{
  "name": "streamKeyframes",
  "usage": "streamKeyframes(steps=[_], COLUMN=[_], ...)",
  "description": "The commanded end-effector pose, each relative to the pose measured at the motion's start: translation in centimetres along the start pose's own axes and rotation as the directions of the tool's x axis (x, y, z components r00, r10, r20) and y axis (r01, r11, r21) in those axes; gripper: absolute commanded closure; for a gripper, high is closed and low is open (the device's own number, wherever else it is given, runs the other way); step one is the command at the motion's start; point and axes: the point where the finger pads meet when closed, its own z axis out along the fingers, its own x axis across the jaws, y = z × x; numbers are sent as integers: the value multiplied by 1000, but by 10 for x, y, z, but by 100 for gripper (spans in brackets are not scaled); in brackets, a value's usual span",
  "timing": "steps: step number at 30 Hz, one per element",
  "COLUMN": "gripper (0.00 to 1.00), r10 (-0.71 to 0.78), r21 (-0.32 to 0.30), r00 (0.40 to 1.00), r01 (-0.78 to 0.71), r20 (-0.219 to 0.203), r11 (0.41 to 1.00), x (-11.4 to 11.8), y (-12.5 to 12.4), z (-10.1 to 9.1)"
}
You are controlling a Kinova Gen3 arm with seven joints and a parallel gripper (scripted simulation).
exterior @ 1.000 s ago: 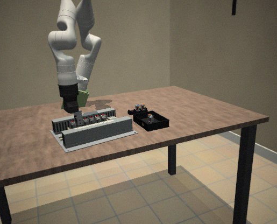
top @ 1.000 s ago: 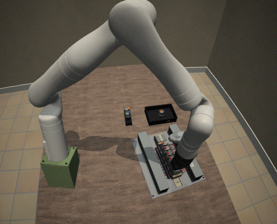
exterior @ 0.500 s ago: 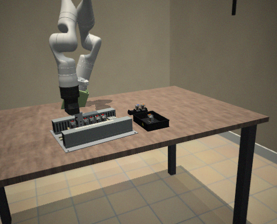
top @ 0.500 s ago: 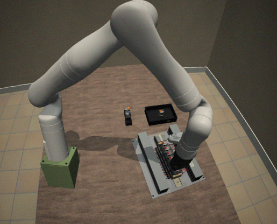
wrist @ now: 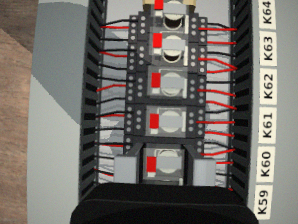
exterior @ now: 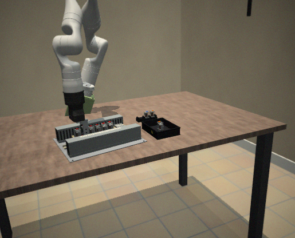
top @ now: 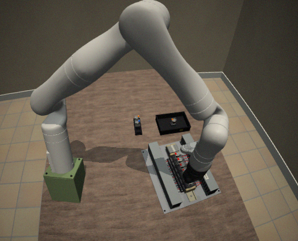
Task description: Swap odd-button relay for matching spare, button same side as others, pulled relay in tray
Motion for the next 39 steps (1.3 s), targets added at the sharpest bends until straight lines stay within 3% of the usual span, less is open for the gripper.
streamKeyframes(steps=[1,39], gripper=[100,100], r10=[2,5], r21=[0,1], r00=[1000,1000], r01=[-2,-5], r20=[-2,-3], r11=[1000,1000], x=[1,2], y=[0,-2], z=[-1,-3])
